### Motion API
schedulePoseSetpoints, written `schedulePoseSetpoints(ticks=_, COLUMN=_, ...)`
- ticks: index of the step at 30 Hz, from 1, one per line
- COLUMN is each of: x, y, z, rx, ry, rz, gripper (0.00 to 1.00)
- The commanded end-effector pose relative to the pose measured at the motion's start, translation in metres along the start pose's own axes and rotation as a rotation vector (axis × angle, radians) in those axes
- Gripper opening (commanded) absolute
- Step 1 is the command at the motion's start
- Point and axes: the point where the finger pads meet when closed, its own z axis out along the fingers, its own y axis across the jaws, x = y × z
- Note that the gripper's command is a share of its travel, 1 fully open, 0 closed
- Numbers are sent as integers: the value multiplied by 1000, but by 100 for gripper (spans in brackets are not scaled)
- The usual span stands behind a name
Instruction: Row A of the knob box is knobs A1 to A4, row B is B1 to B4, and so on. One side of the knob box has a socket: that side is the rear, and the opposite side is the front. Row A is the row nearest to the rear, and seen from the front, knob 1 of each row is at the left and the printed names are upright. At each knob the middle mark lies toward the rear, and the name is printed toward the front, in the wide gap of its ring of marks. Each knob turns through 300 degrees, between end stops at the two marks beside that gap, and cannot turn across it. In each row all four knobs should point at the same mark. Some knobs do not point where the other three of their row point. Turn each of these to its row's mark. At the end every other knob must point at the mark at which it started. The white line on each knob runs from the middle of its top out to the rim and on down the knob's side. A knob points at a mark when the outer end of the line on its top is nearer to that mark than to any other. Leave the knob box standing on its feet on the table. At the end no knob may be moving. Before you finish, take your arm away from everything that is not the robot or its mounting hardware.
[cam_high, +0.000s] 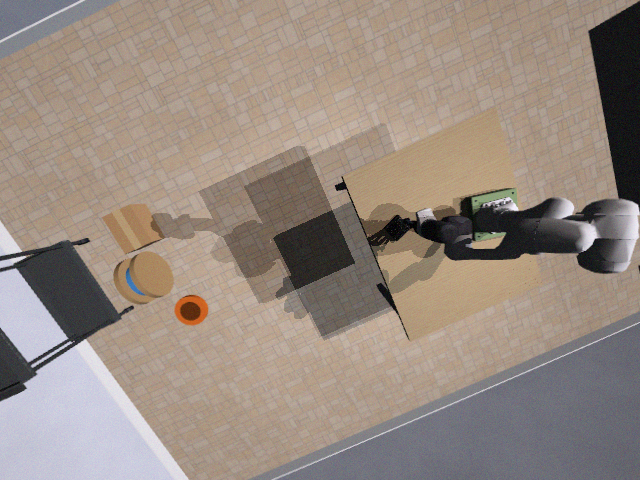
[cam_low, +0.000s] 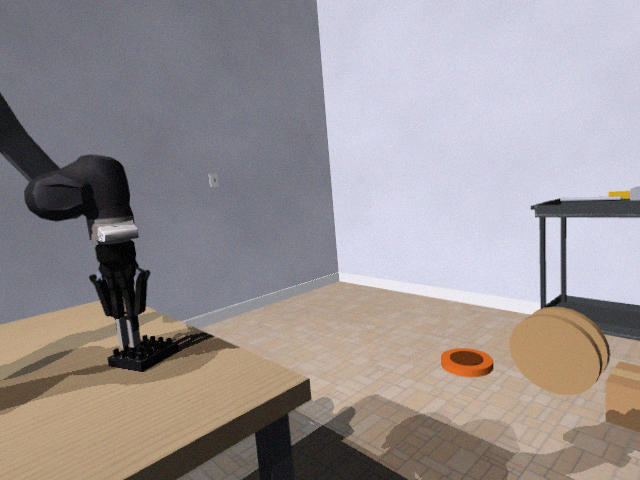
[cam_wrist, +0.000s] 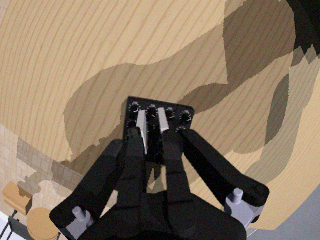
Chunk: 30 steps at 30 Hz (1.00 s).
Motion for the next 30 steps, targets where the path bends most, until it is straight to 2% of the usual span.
schedulePoseSetpoints(ticks=1, x=-1, y=-1, z=3, rx=6, ry=0, rz=9, gripper=12)
schedulePoseSetpoints(ticks=30, x=-1, y=0, z=10, rx=6, ry=0, rz=9, gripper=12)
